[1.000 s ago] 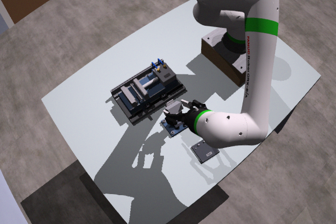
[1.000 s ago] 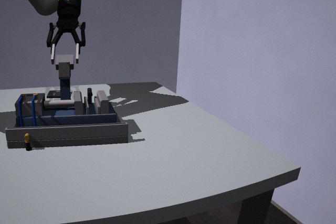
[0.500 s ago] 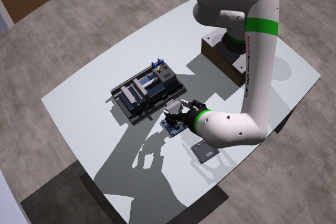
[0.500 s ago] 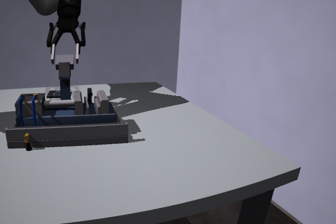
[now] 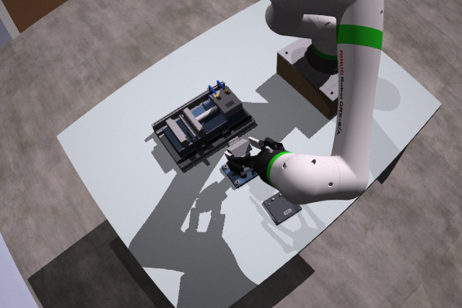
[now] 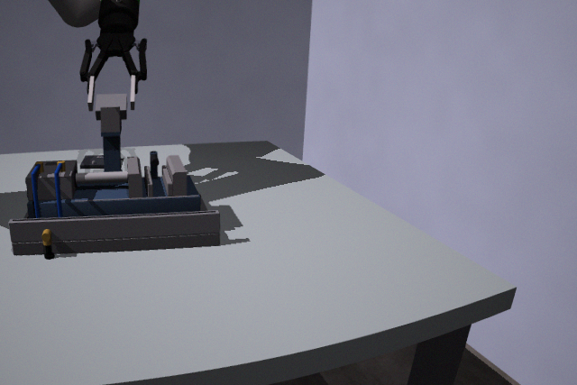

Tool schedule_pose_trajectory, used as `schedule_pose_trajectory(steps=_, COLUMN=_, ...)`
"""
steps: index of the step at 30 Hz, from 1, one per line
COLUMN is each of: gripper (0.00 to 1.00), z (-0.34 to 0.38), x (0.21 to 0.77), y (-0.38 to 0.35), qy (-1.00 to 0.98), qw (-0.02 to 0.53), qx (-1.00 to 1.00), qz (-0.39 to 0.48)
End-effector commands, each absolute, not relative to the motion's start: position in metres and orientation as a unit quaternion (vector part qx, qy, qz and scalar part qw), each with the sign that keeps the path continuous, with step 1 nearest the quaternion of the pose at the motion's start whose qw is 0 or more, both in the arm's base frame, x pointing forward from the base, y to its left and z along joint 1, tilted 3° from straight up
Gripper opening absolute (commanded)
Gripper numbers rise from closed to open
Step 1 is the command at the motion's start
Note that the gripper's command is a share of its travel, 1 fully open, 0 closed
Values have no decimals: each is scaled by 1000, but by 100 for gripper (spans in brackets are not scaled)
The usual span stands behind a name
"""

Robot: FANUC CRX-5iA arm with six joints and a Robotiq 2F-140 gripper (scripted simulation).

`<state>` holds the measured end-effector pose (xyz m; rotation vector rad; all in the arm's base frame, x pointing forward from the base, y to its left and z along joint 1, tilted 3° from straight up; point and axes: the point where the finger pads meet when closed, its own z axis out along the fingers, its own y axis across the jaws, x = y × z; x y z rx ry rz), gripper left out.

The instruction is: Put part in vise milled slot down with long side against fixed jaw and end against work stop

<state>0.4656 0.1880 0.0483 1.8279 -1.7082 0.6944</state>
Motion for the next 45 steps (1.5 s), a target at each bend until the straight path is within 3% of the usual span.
schedule_pose_trajectory(steps=1, gripper=51, z=47, x=466, y=188, qy=-634, qw=269, qx=678, qz=258)
schedule_pose_trajectory(steps=45, gripper=51, z=48, x=466, y=185, qy=-650, qw=226, qx=694, qz=211)
